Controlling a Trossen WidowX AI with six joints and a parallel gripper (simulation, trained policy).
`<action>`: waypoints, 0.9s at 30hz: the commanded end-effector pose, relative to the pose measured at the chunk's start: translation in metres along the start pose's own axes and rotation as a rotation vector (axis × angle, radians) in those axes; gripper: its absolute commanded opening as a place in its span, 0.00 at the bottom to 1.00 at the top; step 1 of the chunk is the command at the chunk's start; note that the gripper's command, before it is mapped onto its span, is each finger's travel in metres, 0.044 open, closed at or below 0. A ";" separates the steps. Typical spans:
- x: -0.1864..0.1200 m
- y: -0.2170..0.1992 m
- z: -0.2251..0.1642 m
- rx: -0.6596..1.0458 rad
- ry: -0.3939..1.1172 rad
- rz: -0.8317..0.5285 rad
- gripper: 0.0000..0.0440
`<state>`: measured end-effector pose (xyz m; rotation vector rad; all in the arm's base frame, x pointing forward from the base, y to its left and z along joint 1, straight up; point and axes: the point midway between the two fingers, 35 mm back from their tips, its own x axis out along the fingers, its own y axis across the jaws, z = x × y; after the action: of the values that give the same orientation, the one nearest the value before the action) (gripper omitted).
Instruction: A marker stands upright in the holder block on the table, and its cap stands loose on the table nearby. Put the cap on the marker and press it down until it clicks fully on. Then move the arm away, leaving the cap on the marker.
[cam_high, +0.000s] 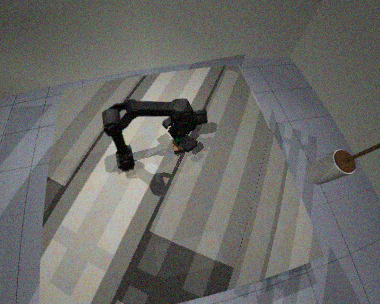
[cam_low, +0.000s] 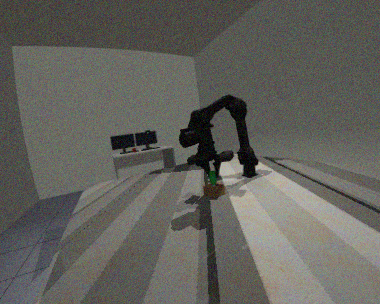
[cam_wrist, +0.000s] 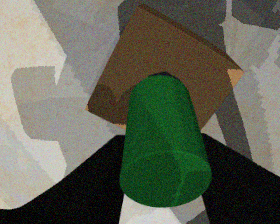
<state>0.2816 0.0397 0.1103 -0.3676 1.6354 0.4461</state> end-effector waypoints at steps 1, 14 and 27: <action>0.014 0.005 -0.011 -0.004 0.063 0.033 0.34; 0.012 0.012 -0.023 -0.014 0.057 0.050 0.92; -0.012 0.012 -0.013 -0.014 -0.075 0.016 1.00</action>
<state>0.2612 0.0421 0.1151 -0.3506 1.6073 0.4797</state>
